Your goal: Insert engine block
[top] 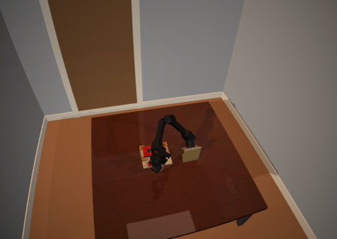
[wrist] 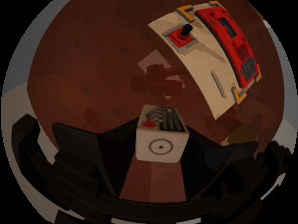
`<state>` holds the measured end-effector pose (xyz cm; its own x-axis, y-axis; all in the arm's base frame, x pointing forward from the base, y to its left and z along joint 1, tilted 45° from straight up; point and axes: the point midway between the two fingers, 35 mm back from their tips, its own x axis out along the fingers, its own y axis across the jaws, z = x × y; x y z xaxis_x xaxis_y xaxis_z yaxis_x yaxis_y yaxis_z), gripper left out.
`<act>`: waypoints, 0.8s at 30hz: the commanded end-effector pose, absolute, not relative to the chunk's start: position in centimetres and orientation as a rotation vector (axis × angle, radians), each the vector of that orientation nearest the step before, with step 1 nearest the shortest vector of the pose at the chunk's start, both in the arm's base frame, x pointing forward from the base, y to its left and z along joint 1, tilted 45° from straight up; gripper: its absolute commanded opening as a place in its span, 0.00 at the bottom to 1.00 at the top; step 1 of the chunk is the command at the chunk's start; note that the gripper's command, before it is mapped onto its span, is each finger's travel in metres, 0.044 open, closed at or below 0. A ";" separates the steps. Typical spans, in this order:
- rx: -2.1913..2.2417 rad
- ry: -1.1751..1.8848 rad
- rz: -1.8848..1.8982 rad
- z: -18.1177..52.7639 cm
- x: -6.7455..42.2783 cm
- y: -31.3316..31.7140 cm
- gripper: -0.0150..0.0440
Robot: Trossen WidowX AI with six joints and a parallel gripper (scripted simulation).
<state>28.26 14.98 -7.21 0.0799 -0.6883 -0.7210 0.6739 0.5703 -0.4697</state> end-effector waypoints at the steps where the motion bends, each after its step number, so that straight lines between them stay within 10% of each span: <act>1: -0.007 1.086 -1.016 -6.2 28.2 15.9 0.25; 24: -0.021 1.062 -1.019 -5.6 27.6 15.8 0.25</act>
<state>27.75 15.61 -5.56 0.0822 -0.6917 -0.7175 0.6815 0.5643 -0.4659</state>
